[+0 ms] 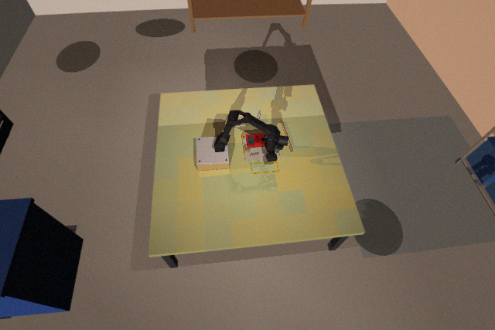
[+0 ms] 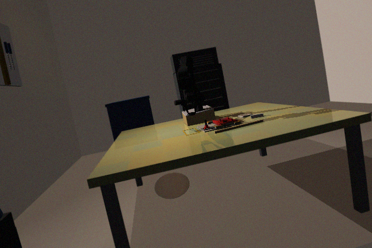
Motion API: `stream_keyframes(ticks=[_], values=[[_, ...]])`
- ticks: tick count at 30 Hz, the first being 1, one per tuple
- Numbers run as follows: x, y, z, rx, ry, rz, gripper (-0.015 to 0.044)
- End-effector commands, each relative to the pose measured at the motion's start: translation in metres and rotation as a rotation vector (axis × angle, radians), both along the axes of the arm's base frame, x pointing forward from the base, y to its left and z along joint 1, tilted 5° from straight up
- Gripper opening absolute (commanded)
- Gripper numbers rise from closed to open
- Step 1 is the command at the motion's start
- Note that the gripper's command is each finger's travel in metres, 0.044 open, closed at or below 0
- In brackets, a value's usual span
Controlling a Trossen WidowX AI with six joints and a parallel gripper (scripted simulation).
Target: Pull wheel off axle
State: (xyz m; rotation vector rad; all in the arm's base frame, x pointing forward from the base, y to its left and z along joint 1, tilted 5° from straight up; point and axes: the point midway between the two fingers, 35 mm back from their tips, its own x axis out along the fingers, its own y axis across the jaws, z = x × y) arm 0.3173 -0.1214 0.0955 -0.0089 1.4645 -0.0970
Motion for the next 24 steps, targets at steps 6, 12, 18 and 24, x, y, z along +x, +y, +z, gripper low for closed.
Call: stream_keyframes(ticks=[6,12,18,24], values=[[-0.027,-0.024,-0.002,0.003,0.010,0.003,0.0000],[-0.026,-0.025,-0.009,0.003,0.010,0.003,0.0000],[-0.025,-0.026,-0.022,0.003,0.010,0.003,0.0000],[-0.021,-0.028,-0.044,0.003,0.010,0.003,0.0000]])
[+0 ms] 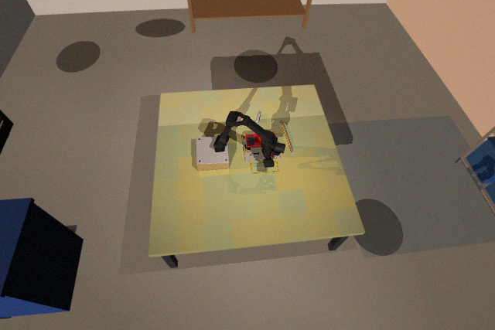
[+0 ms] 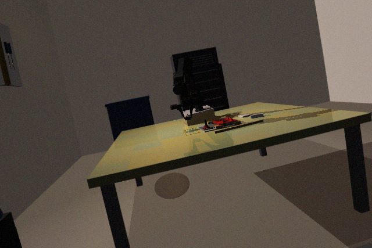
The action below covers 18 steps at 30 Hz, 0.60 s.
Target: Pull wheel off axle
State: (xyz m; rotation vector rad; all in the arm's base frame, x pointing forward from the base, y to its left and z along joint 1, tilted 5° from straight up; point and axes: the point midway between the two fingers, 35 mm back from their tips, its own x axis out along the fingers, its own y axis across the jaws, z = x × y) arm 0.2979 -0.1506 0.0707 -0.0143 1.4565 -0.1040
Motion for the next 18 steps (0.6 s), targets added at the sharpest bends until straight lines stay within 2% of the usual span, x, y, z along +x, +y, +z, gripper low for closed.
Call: stream_keyframes(ticks=[1,9,18], values=[[-0.001,0.000,-0.025,0.012,0.017,0.004,0.0000],[0.002,-0.002,-0.077,0.012,0.018,0.004,0.0000],[0.002,-0.002,-0.081,0.012,0.018,0.004,0.0000]])
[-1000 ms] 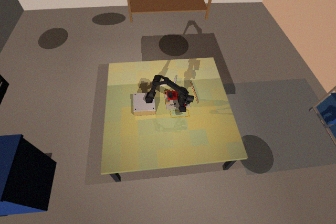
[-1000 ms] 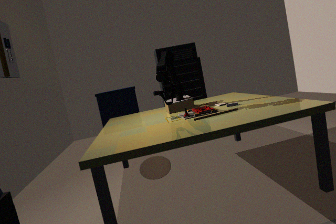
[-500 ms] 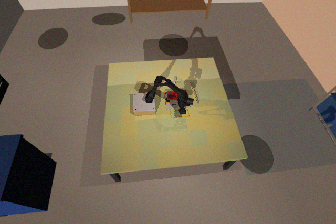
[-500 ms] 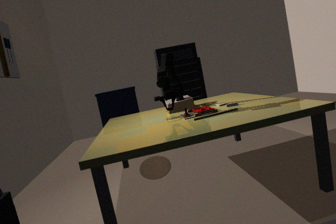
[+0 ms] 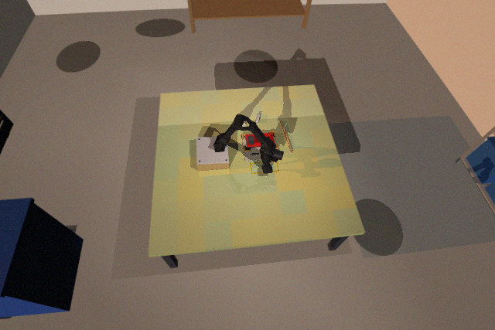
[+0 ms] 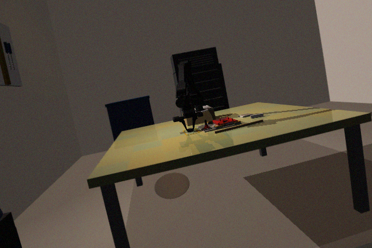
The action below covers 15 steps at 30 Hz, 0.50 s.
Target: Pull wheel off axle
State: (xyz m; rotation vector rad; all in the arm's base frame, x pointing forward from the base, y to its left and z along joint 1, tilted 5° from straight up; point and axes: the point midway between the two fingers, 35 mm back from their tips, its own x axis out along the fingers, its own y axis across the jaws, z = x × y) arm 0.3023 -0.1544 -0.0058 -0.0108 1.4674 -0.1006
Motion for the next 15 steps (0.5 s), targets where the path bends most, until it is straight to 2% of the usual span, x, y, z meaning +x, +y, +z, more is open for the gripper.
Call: stream_keyframes(ticks=[1,12,15], values=[[-0.003,0.002,-0.005,0.007,0.007,0.004,0.0000],[0.000,0.000,0.002,0.000,0.000,0.000,0.0289],[0.000,0.001,0.020,0.002,0.002,0.001,0.0300]])
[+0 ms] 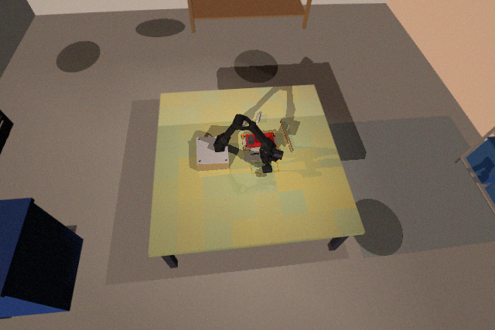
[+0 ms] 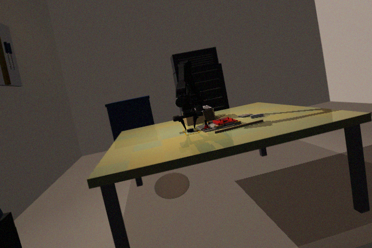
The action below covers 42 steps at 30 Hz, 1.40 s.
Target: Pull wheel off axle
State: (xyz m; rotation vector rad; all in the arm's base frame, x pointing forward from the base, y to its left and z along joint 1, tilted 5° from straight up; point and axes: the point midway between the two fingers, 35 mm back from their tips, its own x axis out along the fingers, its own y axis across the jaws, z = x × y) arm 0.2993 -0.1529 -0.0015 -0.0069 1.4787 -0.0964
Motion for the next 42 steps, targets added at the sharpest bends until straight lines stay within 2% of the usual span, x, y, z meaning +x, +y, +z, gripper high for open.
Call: stream_keyframes(ticks=[1,4,8,13,14,21,42], values=[[0.002,0.000,0.024,-0.003,-0.008,0.002,0.0300],[-0.002,0.002,0.053,0.001,-0.005,0.004,0.0300],[-0.002,0.002,0.055,0.001,-0.005,0.004,0.0300],[-0.026,0.014,0.065,-0.003,-0.009,0.002,0.0431],[-0.034,0.018,0.070,-0.002,-0.007,0.003,0.0440],[-0.084,0.044,0.090,0.004,0.002,0.004,0.0440],[-0.085,0.045,0.090,0.004,0.002,0.004,0.0440]])
